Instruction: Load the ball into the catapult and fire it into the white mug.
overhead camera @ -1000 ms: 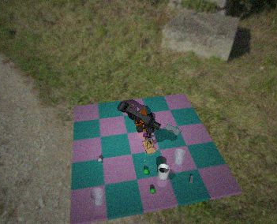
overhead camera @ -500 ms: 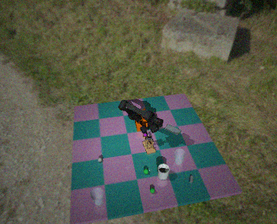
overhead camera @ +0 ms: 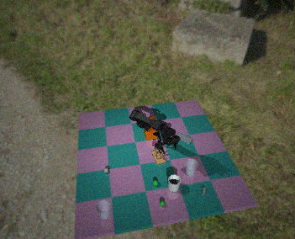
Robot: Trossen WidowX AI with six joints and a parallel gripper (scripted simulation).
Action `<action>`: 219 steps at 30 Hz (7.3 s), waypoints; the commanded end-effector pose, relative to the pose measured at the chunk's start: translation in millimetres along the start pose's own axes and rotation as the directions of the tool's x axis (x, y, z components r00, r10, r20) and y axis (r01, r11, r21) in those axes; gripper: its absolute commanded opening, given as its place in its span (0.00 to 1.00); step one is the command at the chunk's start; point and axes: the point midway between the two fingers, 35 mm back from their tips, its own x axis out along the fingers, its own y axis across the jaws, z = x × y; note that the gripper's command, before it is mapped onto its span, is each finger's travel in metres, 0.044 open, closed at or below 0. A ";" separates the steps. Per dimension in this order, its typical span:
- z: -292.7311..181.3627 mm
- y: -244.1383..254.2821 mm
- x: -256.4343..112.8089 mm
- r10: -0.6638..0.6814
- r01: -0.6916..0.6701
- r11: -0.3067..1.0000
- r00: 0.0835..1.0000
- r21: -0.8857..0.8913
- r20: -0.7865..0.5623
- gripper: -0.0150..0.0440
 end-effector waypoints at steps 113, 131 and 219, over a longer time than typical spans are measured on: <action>-254.5 55.2 -1.5 -0.579 -0.427 0.110 0.707 -0.898 -0.407 0.25; -262.8 54.0 22.5 -0.578 -0.427 0.110 0.707 -0.898 -0.407 0.25; -161.0 114.1 30.3 -0.252 -0.225 0.385 0.907 -0.895 -0.337 1.00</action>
